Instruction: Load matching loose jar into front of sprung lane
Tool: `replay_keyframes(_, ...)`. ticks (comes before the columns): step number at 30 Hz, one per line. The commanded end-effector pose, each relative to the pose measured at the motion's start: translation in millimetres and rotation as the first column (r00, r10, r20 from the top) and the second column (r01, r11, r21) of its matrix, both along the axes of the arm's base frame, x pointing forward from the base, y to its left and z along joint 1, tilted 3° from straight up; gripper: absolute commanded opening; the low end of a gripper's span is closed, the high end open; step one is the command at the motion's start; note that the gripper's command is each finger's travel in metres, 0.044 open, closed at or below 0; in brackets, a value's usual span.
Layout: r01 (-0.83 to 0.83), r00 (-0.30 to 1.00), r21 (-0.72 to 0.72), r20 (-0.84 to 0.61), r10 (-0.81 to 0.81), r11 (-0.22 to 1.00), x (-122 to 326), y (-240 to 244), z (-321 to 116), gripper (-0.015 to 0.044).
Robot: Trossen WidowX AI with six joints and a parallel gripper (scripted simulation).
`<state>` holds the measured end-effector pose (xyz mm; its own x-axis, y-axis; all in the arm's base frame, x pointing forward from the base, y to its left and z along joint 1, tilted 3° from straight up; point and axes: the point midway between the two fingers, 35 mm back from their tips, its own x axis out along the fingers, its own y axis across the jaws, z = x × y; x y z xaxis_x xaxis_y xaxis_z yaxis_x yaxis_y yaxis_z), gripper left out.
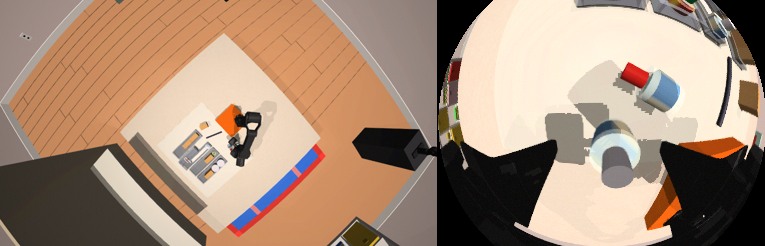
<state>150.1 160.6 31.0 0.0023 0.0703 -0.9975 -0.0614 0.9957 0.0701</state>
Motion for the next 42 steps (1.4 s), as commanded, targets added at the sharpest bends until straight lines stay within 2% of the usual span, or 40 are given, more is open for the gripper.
replay_keyframes(1, 0.003, 1.0, -0.013, -0.005, -0.003, 1.0, -1.8, -2.8, -6.3, 0.044)
replay_keyframes(10, 0.003, 1.0, -0.013, -0.005, -0.003, 1.0, -1.8, -2.8, -6.3, 0.0204)
replay_keyframes(19, 0.003, 1.0, -0.013, -0.005, -0.003, 1.0, -1.8, -2.8, -6.3, 0.0144)
replay_keyframes(25, 0.003, 1.0, -0.013, -0.005, -0.003, 1.0, 0.9, -2.2, 13.4, 0.0)
replay_keyframes(38, 0.003, 1.0, -0.013, -0.005, -0.003, 1.0, -1.8, -12.4, 90.2, 0.0)
replay_keyframes(42, 0.003, 1.0, -0.013, -0.005, -0.003, 1.0, -3.4, -14.8, 99.1, 0.0)
